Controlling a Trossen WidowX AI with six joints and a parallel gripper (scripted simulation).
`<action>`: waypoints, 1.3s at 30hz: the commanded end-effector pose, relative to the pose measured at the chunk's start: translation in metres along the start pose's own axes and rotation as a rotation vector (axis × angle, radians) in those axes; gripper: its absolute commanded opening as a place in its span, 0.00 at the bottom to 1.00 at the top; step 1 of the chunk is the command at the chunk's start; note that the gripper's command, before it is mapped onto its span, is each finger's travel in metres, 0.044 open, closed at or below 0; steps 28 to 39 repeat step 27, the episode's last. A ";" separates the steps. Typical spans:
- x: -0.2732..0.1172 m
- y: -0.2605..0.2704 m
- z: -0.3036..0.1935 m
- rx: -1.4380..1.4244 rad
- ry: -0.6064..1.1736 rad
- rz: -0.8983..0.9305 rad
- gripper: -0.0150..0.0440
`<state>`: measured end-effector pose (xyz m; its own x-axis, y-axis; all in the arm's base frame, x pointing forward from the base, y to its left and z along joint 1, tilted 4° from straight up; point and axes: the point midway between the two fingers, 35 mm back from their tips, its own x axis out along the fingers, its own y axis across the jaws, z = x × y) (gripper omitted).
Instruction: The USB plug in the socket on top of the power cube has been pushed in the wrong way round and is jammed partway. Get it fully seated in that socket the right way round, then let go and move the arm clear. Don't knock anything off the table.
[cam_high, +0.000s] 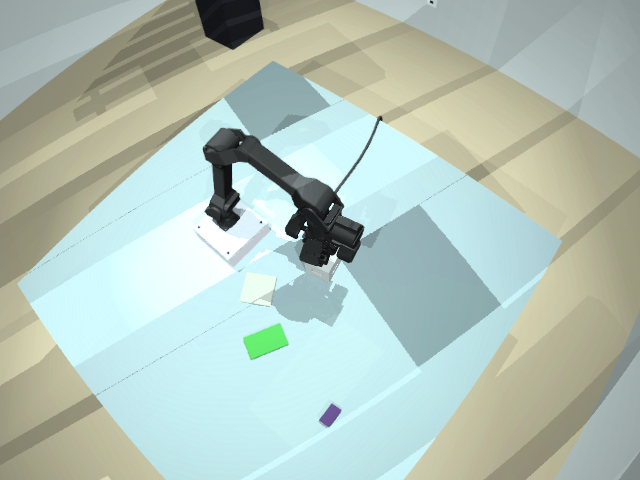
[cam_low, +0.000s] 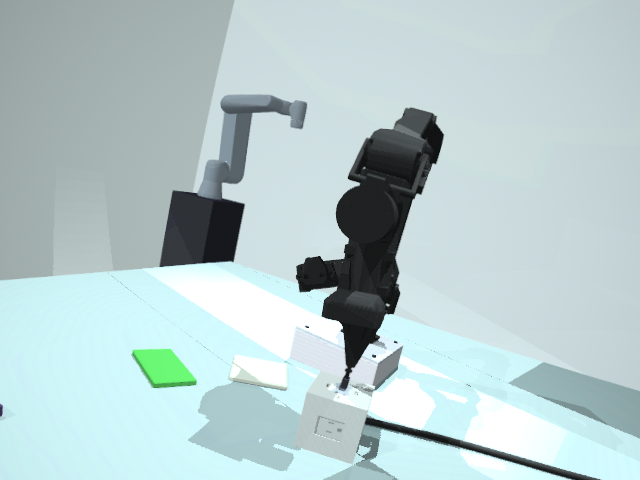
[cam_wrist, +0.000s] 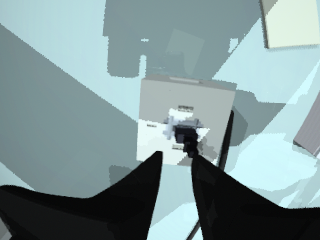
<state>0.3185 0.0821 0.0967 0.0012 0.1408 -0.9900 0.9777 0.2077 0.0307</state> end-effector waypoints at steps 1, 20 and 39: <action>-0.006 0.001 0.000 -0.002 0.000 0.006 0.42; -0.025 0.002 -0.002 -0.002 0.000 0.006 0.42; -0.022 0.001 -0.002 0.001 0.000 0.003 0.42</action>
